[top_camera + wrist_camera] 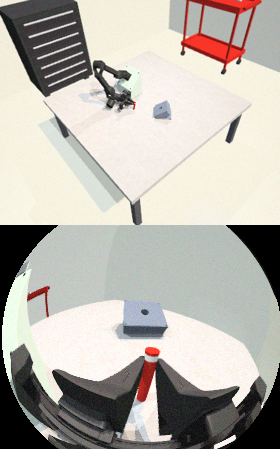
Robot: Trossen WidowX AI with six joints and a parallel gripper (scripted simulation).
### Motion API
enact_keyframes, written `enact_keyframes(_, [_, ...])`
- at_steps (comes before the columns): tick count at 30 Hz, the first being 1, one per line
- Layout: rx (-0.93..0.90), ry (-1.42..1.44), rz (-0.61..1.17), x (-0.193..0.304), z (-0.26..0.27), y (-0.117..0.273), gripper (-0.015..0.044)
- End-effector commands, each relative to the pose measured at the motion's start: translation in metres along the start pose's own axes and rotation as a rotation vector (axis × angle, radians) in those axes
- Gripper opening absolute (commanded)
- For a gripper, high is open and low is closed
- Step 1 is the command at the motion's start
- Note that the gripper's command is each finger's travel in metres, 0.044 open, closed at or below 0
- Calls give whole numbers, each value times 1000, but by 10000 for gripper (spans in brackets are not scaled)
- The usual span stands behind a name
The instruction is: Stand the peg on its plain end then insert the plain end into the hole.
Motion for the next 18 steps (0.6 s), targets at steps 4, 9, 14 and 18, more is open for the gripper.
enact_keyframes(4, [0, -1, 0, 1, 0, 0, 49])
enact_keyframes(9, [-1, -5, -2, 1, 0, 1, 49])
enact_keyframes(14, [-2, -9, -3, 2, 1, 2, 49])
enact_keyframes(18, [-3, -10, -7, 3, 1, 2, 49])
Point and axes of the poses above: the point midway between the two fingers, 35 mm back from their tips, its own y axis back along the fingers, its own z axis across the jaws, x = y × z, the point moved 3 cm from there along y, back along the fingers, and after that the axes turned 1 degree about -y, right-handed, at the moved point
